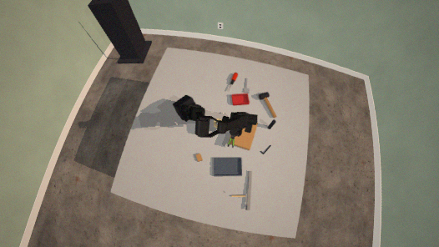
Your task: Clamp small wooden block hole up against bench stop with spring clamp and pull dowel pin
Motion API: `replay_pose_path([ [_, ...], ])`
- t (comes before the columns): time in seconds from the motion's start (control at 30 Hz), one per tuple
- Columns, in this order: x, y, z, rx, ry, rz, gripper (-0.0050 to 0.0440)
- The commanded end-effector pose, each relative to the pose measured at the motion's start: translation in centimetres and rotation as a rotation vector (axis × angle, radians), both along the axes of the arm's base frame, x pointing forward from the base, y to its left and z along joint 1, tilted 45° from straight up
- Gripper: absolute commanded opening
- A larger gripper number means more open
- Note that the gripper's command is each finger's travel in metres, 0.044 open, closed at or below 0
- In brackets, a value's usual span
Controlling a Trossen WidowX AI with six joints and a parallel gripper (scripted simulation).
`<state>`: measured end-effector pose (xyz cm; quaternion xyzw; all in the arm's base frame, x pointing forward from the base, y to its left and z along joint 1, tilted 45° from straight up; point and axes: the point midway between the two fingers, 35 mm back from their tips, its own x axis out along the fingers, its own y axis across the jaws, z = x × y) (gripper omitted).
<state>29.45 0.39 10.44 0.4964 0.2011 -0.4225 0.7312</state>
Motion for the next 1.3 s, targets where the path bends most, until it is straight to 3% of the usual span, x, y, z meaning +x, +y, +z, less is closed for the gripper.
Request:
replay_pose_path([
  [0.0,-0.03,0.07,0.09,-0.070,0.051,0.090,0.0000],
  [0.63,-0.06,0.09,0.14,-0.319,0.236,0.407,0.0000],
  [1.27,-0.09,0.10,0.17,-0.306,0.226,0.389,0.0000],
])
